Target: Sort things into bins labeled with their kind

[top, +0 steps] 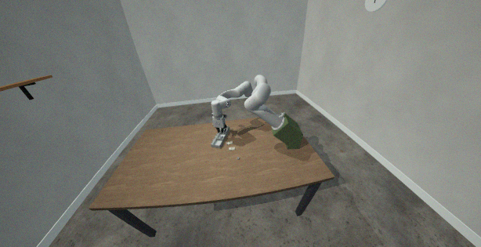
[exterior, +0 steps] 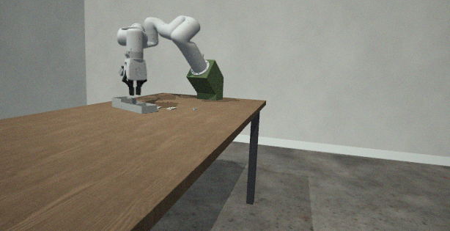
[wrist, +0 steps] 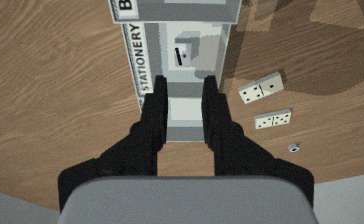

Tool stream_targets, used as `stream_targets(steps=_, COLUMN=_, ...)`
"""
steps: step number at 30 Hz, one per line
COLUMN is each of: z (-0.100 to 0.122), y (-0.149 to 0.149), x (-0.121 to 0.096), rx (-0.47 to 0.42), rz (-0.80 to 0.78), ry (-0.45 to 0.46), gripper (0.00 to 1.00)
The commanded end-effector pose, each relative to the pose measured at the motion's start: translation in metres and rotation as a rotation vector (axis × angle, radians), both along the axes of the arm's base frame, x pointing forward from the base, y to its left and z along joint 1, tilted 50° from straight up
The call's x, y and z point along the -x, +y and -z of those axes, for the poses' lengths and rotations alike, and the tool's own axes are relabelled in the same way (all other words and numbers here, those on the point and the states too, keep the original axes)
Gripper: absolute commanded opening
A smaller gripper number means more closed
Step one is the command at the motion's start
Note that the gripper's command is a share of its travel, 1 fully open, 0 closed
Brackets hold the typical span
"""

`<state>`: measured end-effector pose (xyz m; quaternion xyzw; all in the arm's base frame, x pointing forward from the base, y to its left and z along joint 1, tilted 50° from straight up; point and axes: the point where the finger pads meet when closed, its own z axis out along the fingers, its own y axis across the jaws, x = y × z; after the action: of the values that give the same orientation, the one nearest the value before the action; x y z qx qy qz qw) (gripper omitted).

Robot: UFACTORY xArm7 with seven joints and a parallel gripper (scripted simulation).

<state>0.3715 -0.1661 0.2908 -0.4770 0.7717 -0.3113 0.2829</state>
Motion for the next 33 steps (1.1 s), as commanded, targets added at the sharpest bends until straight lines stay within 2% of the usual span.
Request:
stream_targets(steps=1, z=-0.002, y=0.0, x=0.002, rx=0.0, rz=0.0, ry=0.0, gripper=0.29)
stream_targets(steps=3, z=-0.002, y=0.0, x=0.002, rx=0.0, rz=0.0, ry=0.0, gripper=0.29)
stream_targets(steps=14, z=0.04, y=0.081, x=0.016, rx=0.005, rz=-0.005, ry=0.002, gripper=0.3)
stream_targets(steps=16, z=0.04, y=0.081, x=0.016, rx=0.005, rz=-0.005, ry=0.002, gripper=0.3)
stream_targets(steps=31, z=0.096, y=0.191, x=0.035, rx=0.004, rz=-0.006, ry=0.003, gripper=0.3)
stream_targets(steps=33, z=0.096, y=0.191, x=0.035, rx=0.004, rz=-0.006, ry=0.003, gripper=0.3)
